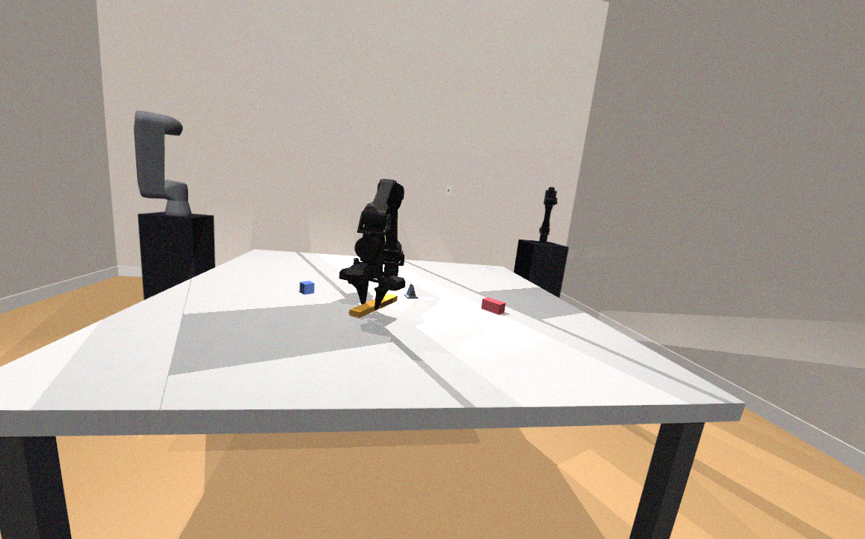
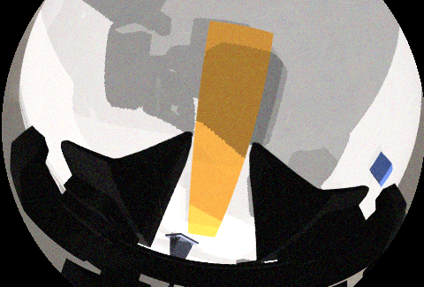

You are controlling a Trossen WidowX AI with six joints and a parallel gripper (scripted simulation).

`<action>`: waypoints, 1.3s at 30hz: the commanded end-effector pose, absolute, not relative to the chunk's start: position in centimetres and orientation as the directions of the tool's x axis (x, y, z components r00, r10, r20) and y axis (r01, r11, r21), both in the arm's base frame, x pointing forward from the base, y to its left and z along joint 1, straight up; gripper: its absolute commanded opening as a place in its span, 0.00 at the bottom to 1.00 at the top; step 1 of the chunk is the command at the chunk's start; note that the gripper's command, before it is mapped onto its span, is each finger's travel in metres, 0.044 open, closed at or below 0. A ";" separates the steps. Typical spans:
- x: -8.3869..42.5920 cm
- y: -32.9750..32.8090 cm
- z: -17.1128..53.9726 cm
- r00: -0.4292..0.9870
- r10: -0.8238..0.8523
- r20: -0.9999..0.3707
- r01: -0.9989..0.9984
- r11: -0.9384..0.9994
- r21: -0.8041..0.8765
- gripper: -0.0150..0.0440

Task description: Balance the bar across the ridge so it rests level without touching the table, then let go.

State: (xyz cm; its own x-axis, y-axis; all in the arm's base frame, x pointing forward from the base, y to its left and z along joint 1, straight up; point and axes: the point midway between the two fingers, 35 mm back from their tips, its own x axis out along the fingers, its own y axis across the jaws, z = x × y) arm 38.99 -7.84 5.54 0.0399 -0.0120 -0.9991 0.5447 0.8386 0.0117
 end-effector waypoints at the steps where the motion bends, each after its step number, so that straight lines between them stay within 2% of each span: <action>1: 39.0 -7.8 5.5 0.040 -0.011 -0.999 0.545 0.839 0.012 0.50; 7: 39.0 -7.8 5.5 0.040 -0.011 -0.999 0.545 0.839 0.012 0.43; 11: 39.1 -7.8 6.2 0.040 -0.011 -0.999 0.545 0.838 0.013 0.25; 39: 38.9 -7.8 13.4 0.042 -0.009 -0.999 0.549 0.836 0.015 0.25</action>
